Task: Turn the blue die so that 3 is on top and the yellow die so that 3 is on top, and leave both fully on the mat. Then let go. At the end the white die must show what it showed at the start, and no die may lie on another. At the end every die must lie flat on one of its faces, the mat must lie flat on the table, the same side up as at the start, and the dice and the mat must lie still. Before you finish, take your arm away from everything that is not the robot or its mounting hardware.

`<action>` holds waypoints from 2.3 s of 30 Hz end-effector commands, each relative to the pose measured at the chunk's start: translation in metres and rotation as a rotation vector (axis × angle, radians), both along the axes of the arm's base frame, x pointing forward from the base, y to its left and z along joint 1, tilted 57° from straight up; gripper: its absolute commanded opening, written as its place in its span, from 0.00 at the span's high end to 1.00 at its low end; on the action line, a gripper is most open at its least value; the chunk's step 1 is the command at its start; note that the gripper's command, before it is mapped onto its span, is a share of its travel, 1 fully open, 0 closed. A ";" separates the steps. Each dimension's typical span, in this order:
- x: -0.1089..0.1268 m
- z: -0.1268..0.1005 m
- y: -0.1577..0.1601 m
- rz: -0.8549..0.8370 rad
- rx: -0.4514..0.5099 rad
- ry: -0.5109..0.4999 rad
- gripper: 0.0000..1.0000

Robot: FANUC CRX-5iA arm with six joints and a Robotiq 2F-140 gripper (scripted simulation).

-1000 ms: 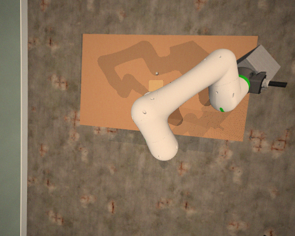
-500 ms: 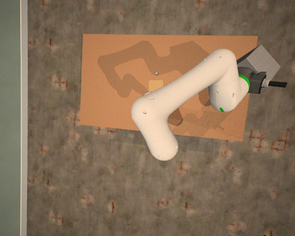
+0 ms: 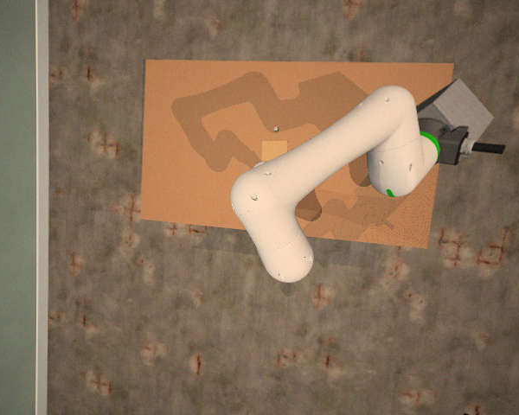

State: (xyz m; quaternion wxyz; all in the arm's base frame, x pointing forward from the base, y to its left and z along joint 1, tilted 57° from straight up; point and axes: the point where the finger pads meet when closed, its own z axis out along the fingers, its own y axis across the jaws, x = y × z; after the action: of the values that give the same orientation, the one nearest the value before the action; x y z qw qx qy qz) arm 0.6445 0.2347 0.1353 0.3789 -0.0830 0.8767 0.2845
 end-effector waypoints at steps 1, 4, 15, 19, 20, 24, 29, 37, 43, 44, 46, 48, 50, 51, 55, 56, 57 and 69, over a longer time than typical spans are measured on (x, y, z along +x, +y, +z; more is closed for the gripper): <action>0.000 0.000 0.000 0.000 0.000 0.000 0.91; 0.000 0.000 0.000 0.000 0.000 0.000 0.91; 0.000 0.000 0.000 0.000 0.000 0.000 0.91; 0.000 0.000 0.000 0.000 0.000 0.000 0.91; 0.000 0.000 0.000 0.000 0.000 0.000 0.91; 0.000 0.000 0.000 0.000 0.000 0.000 0.91; 0.000 0.000 0.000 0.000 0.000 0.000 0.91; -0.021 0.019 -0.019 0.000 0.000 0.000 0.91; -0.049 0.043 -0.044 0.000 0.000 0.000 0.91; -0.049 0.043 -0.044 0.000 0.000 0.000 0.91; -0.052 0.047 -0.048 0.000 0.000 0.000 0.91; -0.058 0.052 -0.053 0.000 0.000 0.000 0.91; -0.061 0.054 -0.055 0.000 0.000 0.000 0.91; -0.061 0.055 -0.056 0.000 0.000 0.000 0.91; -0.062 0.055 -0.056 0.000 0.000 0.000 0.91; -0.062 0.055 -0.056 0.000 0.000 0.000 0.91; -0.062 0.055 -0.056 0.000 0.000 0.000 0.91; -0.060 -0.001 -0.109 -0.058 0.052 0.084 0.91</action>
State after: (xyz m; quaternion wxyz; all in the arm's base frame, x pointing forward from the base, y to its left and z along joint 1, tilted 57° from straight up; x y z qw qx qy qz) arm 0.5831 0.1484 0.1585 0.3618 -0.0532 0.8849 0.2886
